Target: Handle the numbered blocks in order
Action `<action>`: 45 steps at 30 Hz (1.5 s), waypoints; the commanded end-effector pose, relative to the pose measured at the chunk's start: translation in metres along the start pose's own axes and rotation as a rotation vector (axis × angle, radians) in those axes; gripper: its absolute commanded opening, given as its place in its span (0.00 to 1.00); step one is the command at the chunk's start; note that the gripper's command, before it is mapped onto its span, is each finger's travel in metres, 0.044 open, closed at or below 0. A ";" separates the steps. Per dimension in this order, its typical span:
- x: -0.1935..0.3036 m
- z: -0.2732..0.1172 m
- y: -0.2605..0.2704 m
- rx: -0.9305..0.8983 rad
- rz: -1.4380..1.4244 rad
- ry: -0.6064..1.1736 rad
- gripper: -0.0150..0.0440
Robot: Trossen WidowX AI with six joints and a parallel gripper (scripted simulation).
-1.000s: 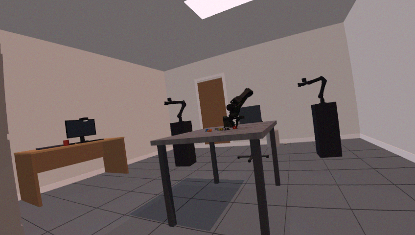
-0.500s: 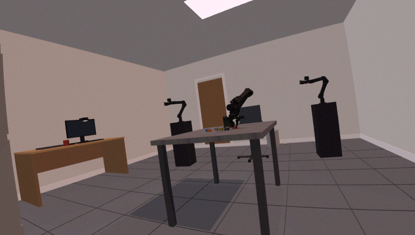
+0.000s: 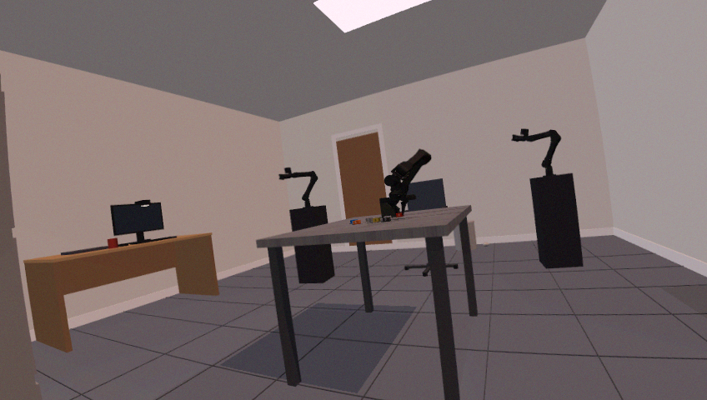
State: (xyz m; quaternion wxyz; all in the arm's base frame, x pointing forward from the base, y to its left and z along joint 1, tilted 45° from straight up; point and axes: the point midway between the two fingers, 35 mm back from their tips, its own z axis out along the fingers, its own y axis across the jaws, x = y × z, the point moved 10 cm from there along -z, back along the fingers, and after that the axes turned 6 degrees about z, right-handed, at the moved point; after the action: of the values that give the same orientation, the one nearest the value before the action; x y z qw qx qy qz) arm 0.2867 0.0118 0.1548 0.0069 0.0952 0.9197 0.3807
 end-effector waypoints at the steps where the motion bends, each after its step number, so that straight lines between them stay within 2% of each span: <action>1: 0.000 -0.002 0.001 -0.004 -0.008 -0.002 0.46; 31: 0.000 0.013 0.001 -0.004 -0.008 -0.002 0.46; 41: 0.000 0.013 0.001 -0.004 -0.008 -0.002 0.90; 42: 0.000 0.013 0.001 -0.004 -0.008 -0.002 0.93; 45: 0.000 0.013 0.001 -0.004 -0.008 -0.002 0.93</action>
State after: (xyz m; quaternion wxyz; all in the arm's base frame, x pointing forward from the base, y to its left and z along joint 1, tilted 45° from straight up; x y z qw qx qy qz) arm 0.2879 0.0213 0.1466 0.0104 0.0892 0.9198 0.3819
